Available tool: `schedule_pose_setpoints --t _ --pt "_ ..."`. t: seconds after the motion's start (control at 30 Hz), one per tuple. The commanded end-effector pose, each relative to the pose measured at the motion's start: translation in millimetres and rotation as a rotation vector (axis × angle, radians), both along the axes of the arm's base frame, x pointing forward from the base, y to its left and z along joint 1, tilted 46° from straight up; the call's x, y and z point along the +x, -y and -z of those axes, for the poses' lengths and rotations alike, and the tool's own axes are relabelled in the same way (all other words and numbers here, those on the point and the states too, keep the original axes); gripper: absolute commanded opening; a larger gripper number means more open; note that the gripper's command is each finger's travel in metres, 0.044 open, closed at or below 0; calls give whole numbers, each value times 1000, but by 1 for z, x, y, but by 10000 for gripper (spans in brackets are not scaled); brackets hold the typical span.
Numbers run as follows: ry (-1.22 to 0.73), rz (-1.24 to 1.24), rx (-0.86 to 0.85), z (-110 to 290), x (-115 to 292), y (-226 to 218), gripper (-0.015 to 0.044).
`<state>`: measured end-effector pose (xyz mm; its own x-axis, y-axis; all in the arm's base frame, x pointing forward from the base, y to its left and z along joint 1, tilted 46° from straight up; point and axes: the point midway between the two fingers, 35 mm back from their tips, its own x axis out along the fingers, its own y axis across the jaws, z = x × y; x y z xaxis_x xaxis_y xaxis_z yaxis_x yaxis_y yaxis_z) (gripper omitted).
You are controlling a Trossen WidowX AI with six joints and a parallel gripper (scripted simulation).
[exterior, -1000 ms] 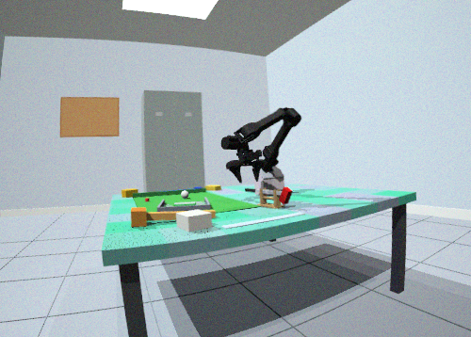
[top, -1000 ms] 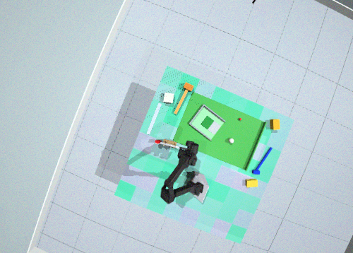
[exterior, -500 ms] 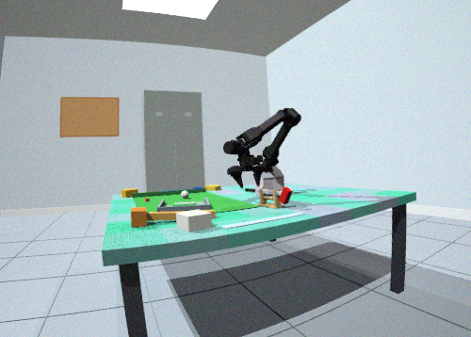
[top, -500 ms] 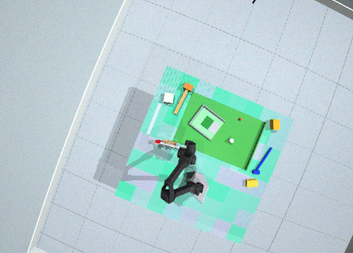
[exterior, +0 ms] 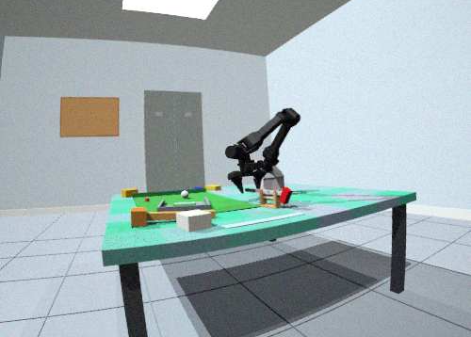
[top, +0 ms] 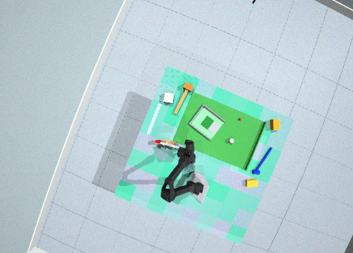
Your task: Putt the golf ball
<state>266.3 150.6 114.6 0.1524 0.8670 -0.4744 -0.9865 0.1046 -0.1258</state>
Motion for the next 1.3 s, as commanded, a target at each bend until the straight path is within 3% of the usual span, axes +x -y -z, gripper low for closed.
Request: schedule_pose_setpoints --t 0.0,0.57,1.07,1.27 --pt "-15 1 -4 7 -1 -4 440" --pt "-15 1 -2 18 1 -16 440" --pt "-2 -2 1 15 2 -15 46" --pt "-2 -2 1 15 2 -15 6"
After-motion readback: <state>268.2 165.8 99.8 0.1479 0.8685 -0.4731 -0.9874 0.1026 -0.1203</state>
